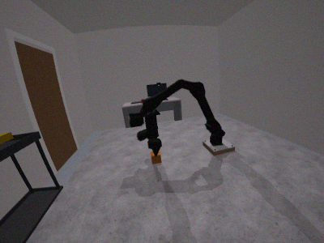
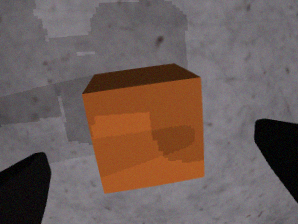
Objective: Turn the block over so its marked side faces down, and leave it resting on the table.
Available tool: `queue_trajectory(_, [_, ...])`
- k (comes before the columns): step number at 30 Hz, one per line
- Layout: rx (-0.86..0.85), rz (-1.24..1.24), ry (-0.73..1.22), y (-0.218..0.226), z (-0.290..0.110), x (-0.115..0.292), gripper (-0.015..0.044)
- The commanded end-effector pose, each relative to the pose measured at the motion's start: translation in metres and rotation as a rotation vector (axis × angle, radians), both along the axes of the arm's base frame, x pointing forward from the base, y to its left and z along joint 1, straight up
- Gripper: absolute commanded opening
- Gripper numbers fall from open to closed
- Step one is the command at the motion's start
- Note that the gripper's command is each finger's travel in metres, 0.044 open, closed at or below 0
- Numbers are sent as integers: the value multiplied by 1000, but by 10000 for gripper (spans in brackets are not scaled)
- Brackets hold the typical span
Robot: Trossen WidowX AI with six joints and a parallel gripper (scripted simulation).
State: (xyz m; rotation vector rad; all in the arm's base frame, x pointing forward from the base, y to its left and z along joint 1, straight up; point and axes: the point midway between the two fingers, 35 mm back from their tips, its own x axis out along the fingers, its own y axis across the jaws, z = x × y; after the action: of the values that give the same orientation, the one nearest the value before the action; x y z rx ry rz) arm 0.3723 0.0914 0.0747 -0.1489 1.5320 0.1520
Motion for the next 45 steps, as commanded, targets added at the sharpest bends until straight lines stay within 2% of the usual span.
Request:
queue_trajectory(1, [5, 3, 7, 1, -9, 0, 440])
queue_trajectory(16, [5, 3, 7, 1, -31, -1, 440])
queue_trajectory(24, [5, 3, 7, 1, -31, -1, 230])
queue_trajectory(43, [5, 3, 7, 1, -31, -1, 103])
queue_trajectory(45, [5, 3, 7, 1, -27, 0, 51])
